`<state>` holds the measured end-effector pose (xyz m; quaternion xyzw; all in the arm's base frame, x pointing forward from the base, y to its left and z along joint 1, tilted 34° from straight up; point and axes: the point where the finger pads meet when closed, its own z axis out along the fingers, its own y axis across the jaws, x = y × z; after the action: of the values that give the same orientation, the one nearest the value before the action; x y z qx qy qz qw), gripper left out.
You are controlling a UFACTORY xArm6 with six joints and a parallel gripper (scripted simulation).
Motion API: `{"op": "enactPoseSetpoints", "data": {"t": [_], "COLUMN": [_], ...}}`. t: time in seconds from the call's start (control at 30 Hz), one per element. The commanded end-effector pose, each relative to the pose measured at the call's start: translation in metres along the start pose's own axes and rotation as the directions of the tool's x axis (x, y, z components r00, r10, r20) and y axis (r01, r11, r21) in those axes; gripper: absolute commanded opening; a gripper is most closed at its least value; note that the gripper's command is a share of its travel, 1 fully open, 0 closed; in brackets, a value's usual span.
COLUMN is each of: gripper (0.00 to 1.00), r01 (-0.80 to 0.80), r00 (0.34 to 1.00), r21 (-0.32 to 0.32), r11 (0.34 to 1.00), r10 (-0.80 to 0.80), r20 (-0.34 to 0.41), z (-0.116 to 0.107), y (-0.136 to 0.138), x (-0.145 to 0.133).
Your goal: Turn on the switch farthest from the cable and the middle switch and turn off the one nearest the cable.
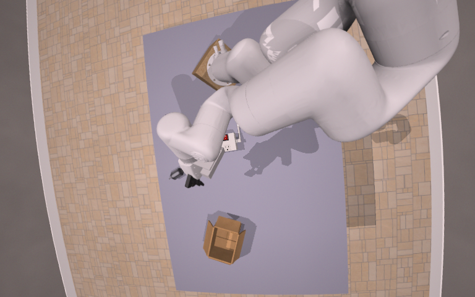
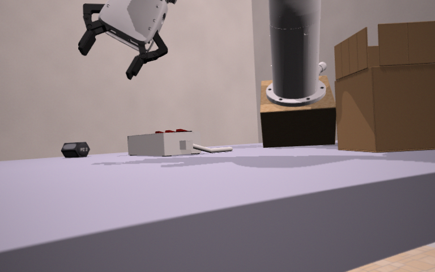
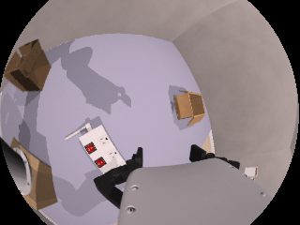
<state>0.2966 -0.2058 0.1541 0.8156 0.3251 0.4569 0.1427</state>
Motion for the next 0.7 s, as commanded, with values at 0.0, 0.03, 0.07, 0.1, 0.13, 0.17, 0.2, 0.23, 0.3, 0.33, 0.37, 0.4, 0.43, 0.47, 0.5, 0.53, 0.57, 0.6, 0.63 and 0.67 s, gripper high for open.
{"op": "enactPoseSetpoints", "data": {"t": [0.0, 0.03, 0.07, 0.1, 0.13, 0.17, 0.2, 0.23, 0.3, 0.33, 0.37, 0.4, 0.43, 0.47, 0.5, 0.53, 0.57, 0.6, 0.63, 0.67], "gripper": [1.00, 1.00, 1.00, 1.00, 1.00, 1.00, 1.00, 1.00, 1.00, 1.00, 1.00, 1.00, 1.00, 1.00, 1.00, 1.00, 1.00, 1.00, 1.00, 1.00], "r01": [-0.090, -0.090, -0.134, -0.134, -0.134, -0.179, -0.179, -0.222, -0.260, -0.260, -0.260, -0.297, -0.331, -0.331, -0.362, -0.391, -0.391, -0.416, -0.438, -0.458], "r00": [0.995, 0.995, 0.989, 0.989, 0.989, 0.980, 0.980, 0.969, 0.958, 0.958, 0.958, 0.946, 0.933, 0.933, 0.920, 0.907, 0.907, 0.895, 0.884, 0.873], "r21": [0.100, 0.100, 0.135, 0.135, 0.135, 0.168, 0.168, 0.197, 0.224, 0.224, 0.224, 0.247, 0.268, 0.268, 0.287, 0.302, 0.302, 0.315, 0.327, 0.336], "r11": [0.991, 0.991, 0.982, 0.982, 0.982, 0.969, 0.969, 0.955, 0.939, 0.939, 0.939, 0.922, 0.905, 0.905, 0.887, 0.870, 0.870, 0.853, 0.837, 0.823], "r10": [0.085, 0.085, 0.123, 0.123, 0.123, 0.161, 0.161, 0.194, 0.222, 0.222, 0.222, 0.248, 0.271, 0.271, 0.291, 0.308, 0.308, 0.322, 0.335, 0.346], "r20": [0.054, 0.054, 0.086, 0.086, 0.086, 0.120, 0.120, 0.153, 0.182, 0.182, 0.182, 0.211, 0.238, 0.238, 0.263, 0.287, 0.287, 0.308, 0.327, 0.343], "z": [-0.011, -0.011, -0.015, -0.015, -0.015, -0.019, -0.019, -0.023, -0.027, -0.027, -0.027, -0.030, -0.034, -0.034, -0.037, -0.040, -0.040, -0.043, -0.045, -0.047], "y": [-0.014, -0.014, -0.021, -0.021, -0.021, -0.029, -0.029, -0.036, -0.042, -0.042, -0.042, -0.048, -0.053, -0.053, -0.058, -0.063, -0.063, -0.067, -0.070, -0.073], "x": [-0.017, -0.017, -0.027, -0.027, -0.027, -0.036, -0.036, -0.045, -0.053, -0.053, -0.053, -0.061, -0.068, -0.068, -0.074, -0.080, -0.080, -0.085, -0.090, -0.094]}}
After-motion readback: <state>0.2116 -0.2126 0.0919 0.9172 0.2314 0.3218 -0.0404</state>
